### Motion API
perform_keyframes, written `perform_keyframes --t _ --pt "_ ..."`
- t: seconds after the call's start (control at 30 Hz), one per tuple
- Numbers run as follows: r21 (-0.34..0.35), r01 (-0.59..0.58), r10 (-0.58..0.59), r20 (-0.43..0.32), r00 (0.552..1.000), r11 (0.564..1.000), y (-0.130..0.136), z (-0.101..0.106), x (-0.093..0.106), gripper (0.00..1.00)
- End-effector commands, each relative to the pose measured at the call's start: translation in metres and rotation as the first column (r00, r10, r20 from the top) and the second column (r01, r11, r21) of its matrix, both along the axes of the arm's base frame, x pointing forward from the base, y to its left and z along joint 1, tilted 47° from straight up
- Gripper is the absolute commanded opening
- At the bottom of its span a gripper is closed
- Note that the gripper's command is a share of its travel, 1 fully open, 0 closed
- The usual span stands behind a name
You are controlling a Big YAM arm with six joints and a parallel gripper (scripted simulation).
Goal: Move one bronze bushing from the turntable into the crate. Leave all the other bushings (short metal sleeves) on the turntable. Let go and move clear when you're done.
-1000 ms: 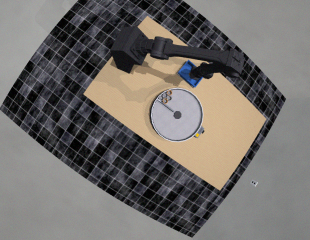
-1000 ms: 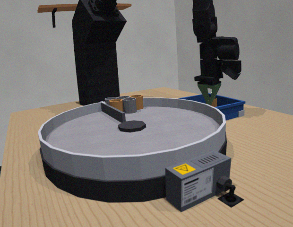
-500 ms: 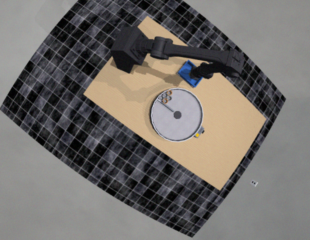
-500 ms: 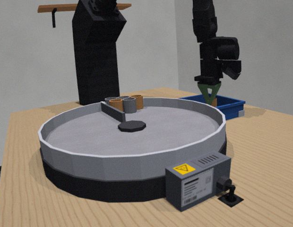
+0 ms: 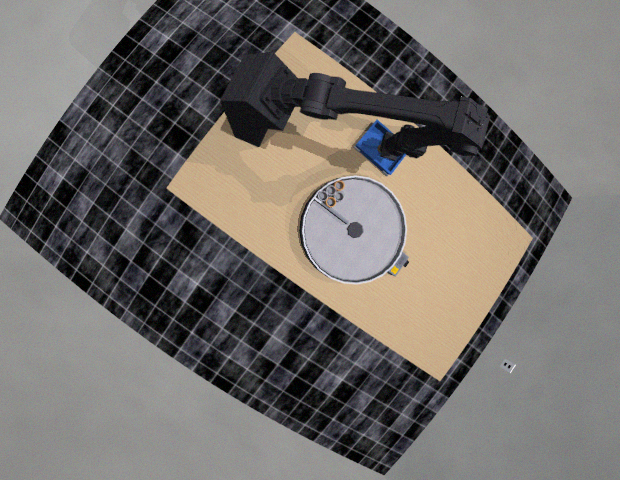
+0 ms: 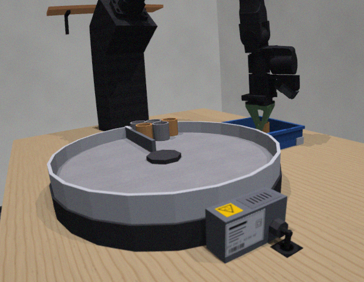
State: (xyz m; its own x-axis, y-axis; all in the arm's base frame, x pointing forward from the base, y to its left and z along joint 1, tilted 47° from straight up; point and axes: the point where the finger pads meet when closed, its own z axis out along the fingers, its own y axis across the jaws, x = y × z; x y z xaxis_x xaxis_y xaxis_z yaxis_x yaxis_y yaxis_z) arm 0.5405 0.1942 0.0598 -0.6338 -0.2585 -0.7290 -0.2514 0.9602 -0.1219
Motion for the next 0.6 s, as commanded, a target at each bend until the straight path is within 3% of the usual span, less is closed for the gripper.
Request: perform_keyframes --t 0.0,0.57 --pt "-0.009 0.005 -0.005 -0.004 1.0 1.0 -0.0059 -0.0103 0.0073 0.0" --pt "-0.009 0.005 -0.005 -0.004 1.0 1.0 -0.0056 -0.0148 0.0081 0.0"
